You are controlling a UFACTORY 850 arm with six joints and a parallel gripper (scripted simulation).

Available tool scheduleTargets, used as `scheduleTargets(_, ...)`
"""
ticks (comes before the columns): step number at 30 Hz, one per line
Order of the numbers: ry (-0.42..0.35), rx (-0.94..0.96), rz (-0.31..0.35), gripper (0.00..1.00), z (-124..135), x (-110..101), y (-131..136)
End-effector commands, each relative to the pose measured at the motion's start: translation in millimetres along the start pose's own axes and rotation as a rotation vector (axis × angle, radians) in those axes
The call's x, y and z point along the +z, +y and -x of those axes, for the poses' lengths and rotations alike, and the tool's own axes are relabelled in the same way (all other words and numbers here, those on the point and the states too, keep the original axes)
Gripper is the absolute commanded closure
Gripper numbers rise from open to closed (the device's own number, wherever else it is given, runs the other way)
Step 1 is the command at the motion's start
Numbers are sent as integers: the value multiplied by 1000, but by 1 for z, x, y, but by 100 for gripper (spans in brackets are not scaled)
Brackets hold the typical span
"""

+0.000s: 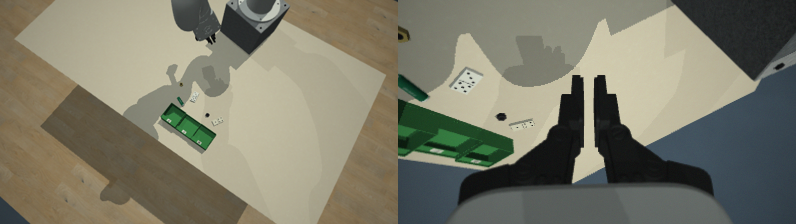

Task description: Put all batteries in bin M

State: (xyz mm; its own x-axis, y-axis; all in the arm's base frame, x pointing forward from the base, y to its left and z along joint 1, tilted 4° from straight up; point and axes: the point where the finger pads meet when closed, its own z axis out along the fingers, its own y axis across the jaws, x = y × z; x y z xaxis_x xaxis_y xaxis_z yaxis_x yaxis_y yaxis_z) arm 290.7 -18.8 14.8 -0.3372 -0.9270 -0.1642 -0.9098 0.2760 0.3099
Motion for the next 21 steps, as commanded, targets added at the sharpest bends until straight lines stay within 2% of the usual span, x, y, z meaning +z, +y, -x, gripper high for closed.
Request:
scheduleTargets(1,8,-133,-19,93,7,-2,-13)
scheduleTargets(6,23,-260,-32,93,10,-3,-18)
scheduleTargets(8,32,-305,-34,93,19,-5,-30)
scheduleTargets(12,43,-398,-43,93,19,-5,-30)
scheduleTargets(14,53,-443,-45,93,28,-8,-42)
scheduleTargets(19,61,-513,-51,93,28,-8,-42)
scheduleTargets(21,76,-600,-56,93,37,-10,-53)
